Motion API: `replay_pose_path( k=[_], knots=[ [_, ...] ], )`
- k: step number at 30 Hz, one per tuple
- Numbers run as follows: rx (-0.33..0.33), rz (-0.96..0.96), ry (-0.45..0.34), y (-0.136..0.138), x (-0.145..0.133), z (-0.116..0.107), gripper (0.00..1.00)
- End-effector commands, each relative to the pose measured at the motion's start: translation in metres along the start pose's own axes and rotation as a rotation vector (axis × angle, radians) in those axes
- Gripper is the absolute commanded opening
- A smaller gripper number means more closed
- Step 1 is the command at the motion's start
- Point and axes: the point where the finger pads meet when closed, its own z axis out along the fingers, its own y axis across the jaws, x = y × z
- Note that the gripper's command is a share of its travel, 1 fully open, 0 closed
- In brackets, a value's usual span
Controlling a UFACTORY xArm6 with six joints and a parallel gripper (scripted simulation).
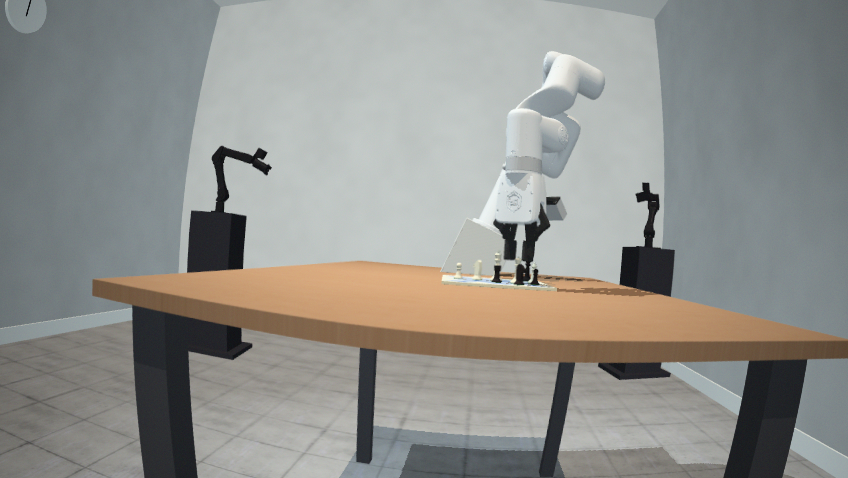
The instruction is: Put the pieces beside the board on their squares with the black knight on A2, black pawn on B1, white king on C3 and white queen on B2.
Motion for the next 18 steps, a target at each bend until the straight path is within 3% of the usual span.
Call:
replay_pose_path(
  k=[1,10,16,17,18],
  knots=[
    [-0.002,-0.001,-0.002,0.001,-0.001,-0.024,0.42],
    [-0.002,-0.001,-0.002,0.001,-0.001,-0.060,0.42],
    [-0.002,-0.001,-0.002,0.001,-0.001,-0.066,0.42],
    [-0.002,-0.001,-0.002,0.001,-0.001,-0.066,1.00],
    [-0.002,-0.001,-0.002,0.001,-0.001,-0.066,1.00]
  ],
)
